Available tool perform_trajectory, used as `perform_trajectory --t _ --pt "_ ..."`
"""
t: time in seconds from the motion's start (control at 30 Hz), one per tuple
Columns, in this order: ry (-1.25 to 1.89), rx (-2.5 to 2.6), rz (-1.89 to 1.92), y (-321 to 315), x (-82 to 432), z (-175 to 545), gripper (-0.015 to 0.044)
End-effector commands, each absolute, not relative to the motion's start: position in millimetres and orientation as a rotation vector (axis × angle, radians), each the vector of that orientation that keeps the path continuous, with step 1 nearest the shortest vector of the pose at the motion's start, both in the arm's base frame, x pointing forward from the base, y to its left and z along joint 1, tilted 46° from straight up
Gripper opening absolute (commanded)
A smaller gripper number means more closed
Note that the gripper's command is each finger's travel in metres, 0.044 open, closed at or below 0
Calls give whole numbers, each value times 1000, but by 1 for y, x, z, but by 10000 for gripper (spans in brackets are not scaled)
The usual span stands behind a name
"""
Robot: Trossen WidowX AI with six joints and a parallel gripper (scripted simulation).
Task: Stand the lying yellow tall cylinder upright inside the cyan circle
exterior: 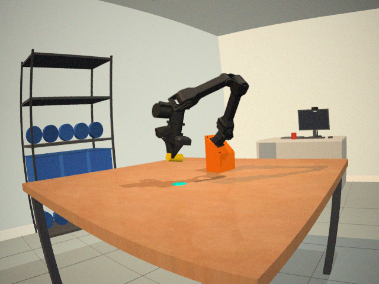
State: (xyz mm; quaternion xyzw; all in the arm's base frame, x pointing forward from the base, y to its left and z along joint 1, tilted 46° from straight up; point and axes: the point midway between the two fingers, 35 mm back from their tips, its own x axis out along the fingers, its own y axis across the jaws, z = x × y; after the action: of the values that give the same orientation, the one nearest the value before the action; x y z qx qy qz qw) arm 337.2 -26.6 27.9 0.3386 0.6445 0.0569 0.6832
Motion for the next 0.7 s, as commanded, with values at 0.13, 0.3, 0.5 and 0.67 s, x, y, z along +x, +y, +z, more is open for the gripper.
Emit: perform_trajectory --t 0.13,0.3,0.5,0.67 --pt "1425 730 91 -26 337 23 105" --pt "1410 710 71 -26 338 19 105" --pt "1391 688 47 -25 339 15 105" --pt "1373 671 27 -25 340 11 105"
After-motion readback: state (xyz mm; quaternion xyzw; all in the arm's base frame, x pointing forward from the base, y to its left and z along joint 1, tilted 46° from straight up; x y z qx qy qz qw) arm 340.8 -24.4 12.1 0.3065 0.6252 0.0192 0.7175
